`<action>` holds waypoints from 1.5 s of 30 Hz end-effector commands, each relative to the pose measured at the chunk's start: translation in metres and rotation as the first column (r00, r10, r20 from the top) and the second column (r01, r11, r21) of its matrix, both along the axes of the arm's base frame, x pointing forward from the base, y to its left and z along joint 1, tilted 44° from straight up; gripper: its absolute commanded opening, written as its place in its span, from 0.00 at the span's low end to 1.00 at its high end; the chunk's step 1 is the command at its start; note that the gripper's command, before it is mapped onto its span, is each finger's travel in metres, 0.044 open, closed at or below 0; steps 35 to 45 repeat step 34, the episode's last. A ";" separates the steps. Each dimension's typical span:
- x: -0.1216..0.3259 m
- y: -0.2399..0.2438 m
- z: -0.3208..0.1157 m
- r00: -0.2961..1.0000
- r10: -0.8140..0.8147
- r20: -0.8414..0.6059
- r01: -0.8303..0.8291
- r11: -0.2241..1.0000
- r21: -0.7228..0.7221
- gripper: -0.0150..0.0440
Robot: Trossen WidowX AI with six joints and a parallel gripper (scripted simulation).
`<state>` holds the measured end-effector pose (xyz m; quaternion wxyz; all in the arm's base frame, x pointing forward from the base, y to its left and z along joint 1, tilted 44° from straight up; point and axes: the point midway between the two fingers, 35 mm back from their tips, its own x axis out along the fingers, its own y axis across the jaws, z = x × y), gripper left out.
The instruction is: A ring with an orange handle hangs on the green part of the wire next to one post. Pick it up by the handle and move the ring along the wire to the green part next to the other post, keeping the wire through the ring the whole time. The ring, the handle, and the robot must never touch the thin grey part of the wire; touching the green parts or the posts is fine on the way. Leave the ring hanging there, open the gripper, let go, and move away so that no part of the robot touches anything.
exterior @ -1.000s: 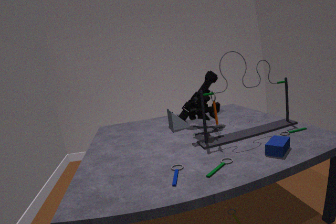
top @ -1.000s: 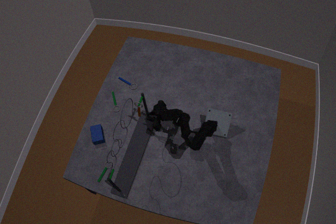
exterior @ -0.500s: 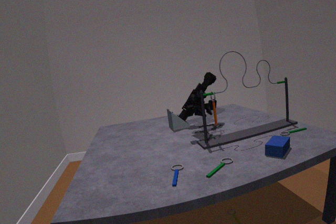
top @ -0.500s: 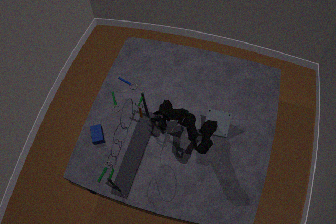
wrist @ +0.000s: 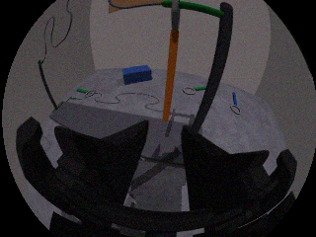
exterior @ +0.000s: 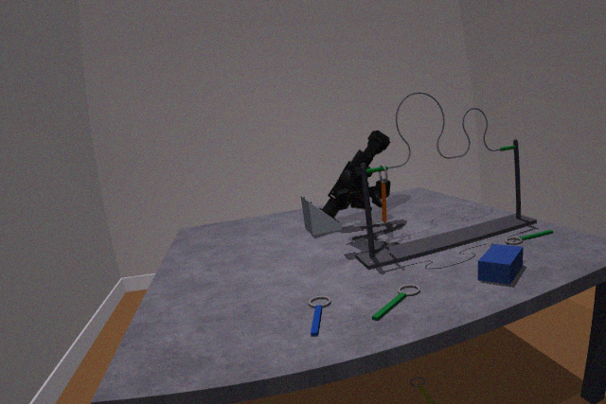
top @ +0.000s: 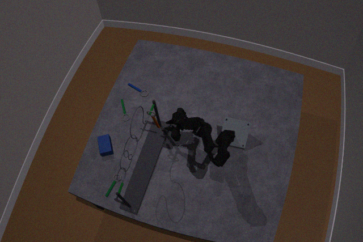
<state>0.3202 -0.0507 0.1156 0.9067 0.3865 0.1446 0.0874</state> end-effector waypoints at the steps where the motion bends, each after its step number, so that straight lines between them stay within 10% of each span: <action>1: -0.001 -0.001 0.000 1.000 0.000 0.000 0.000 1.000 0.000 0.57; 11: -0.047 -0.013 0.010 1.000 0.000 -0.001 0.000 1.000 0.001 1.00; 45: -0.047 -0.013 0.010 1.000 0.000 -0.001 0.000 1.000 0.001 1.00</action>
